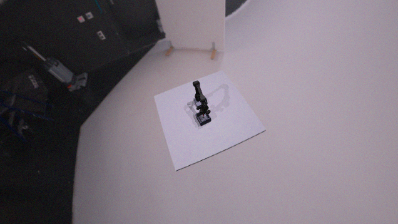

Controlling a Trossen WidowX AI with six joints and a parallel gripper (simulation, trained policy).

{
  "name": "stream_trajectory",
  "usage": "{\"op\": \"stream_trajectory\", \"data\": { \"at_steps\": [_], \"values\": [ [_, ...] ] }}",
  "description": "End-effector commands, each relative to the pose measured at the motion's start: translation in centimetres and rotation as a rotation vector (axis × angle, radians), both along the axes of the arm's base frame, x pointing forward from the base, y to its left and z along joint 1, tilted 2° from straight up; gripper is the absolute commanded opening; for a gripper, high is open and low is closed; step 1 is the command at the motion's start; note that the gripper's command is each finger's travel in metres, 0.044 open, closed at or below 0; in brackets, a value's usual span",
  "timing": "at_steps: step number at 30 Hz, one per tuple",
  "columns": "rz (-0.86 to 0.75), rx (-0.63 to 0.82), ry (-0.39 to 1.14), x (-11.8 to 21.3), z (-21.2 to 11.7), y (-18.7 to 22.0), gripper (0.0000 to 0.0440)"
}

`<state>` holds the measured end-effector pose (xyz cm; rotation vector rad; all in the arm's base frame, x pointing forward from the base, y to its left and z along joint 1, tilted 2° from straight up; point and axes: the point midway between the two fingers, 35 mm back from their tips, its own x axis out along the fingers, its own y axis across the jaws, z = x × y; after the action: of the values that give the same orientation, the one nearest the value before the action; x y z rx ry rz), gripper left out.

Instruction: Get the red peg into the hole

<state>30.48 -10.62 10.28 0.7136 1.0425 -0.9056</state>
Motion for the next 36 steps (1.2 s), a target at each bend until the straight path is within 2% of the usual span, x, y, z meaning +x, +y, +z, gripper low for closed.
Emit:
{"op": "stream_trajectory", "data": {
  "at_steps": [1,7,13,20,23,32,36],
  "values": [
    [0.000,0.015,0.011,0.5,-0.9,-0.5,0.0005],
    [0.006,0.030,0.045,0.7,-2.7,-1.0,0.0013],
    [0.034,0.032,0.086,0.9,-4.0,-1.5,0.0138],
    [0.062,0.017,0.110,1.9,-4.0,-2.4,0.0166],
    [0.077,0.009,0.109,2.7,-3.9,-2.9,0.0223],
    [0.102,-0.028,0.093,4.8,-3.1,-4.7,0.0440],
    [0.101,-0.052,0.063,5.7,-2.3,-5.5,0.0440]
  ]
}}
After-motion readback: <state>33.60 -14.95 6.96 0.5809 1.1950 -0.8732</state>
